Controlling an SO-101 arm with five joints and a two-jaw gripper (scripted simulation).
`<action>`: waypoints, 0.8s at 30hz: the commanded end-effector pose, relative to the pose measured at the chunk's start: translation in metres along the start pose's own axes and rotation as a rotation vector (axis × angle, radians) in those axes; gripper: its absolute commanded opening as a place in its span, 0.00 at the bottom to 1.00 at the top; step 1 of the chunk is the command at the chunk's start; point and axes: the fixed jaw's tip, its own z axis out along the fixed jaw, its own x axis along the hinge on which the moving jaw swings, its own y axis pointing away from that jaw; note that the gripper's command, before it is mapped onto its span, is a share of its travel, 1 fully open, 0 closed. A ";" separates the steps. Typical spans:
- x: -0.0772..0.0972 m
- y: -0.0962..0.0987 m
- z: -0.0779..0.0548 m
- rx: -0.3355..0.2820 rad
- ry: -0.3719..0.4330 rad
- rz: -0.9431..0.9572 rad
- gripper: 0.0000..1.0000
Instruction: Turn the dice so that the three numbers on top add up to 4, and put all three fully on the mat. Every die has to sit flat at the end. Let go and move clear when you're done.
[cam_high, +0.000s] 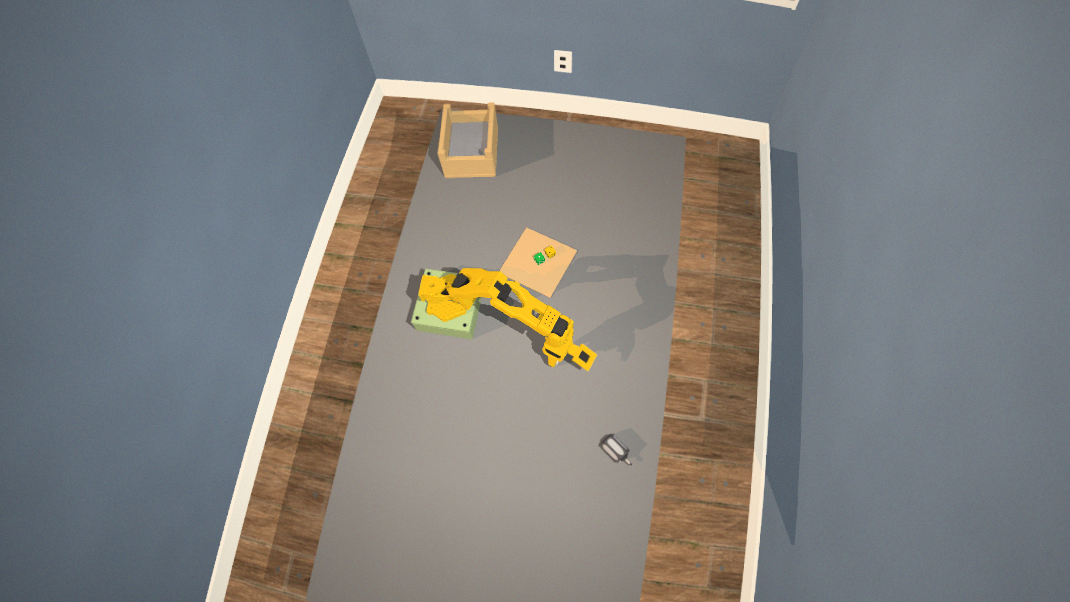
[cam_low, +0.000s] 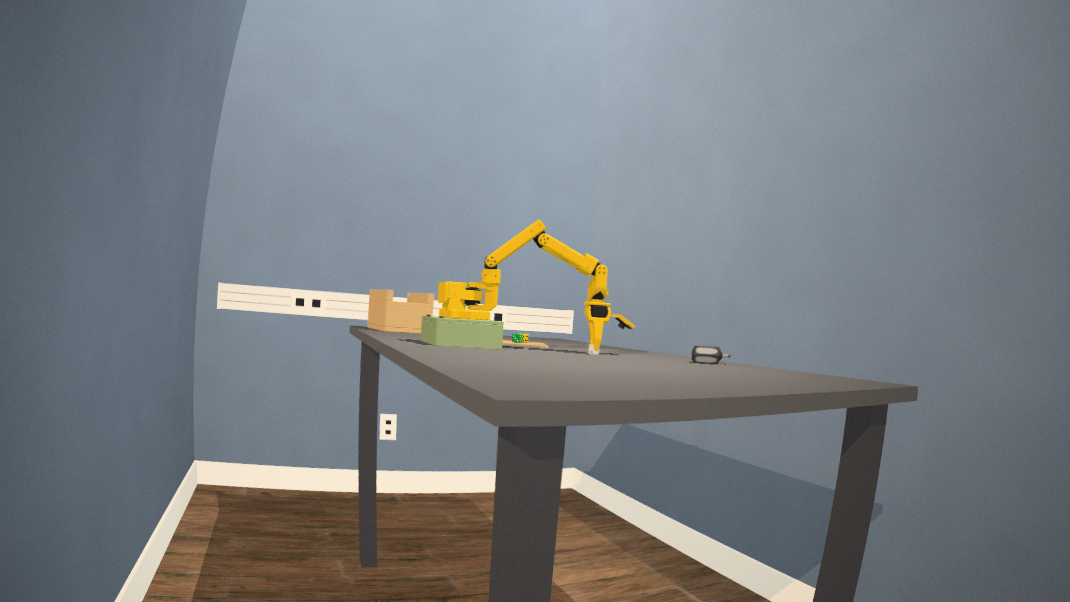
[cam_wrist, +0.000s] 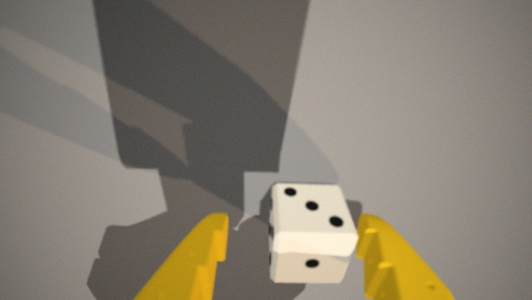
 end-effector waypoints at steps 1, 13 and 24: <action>0.006 -0.003 0.008 0.000 0.030 0.002 0.20; 0.006 -0.007 0.008 0.000 0.030 0.002 0.13; 0.006 -0.009 0.008 -0.001 0.030 0.002 0.09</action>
